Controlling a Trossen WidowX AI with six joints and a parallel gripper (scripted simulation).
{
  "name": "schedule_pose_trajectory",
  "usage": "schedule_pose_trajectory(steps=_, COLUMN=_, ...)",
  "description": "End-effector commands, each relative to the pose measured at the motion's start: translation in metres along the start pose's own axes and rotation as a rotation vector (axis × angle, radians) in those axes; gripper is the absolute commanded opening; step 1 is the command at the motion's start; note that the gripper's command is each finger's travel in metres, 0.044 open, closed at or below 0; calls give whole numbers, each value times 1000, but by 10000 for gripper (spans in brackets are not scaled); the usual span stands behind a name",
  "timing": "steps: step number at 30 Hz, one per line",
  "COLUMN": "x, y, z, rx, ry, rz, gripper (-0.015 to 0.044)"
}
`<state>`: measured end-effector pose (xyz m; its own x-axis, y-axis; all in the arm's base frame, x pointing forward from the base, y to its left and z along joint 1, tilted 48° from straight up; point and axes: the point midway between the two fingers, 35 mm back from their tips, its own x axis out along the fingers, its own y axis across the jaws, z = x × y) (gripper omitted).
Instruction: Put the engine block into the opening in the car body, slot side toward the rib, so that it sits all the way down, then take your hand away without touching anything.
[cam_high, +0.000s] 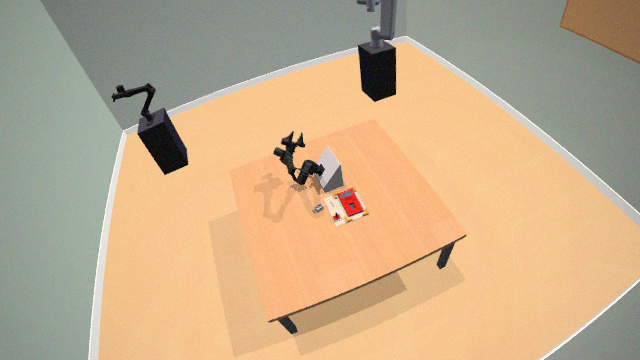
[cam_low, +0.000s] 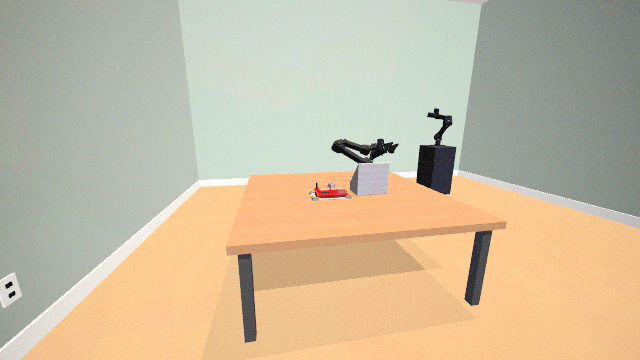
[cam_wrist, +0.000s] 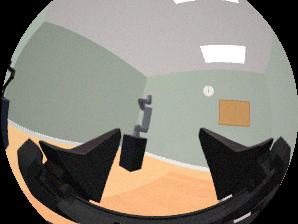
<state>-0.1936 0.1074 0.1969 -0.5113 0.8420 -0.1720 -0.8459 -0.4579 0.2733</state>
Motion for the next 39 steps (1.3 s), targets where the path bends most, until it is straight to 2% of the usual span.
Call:
schedule_pose_trajectory(steps=1, x=0, y=0, z=0, rx=0, ry=0, rz=0, gripper=426)
schedule_pose_trajectory(steps=2, x=0, y=1, z=0, rx=-3, ry=1, rz=3, gripper=440)
schedule_pose_trajectory(steps=14, x=-24, y=41, z=-10, rx=-182, ry=65, rz=200, gripper=440)
schedule_pose_trajectory(steps=39, x=-101, y=106, z=-27, rx=-532, ry=107, rz=639, gripper=440)
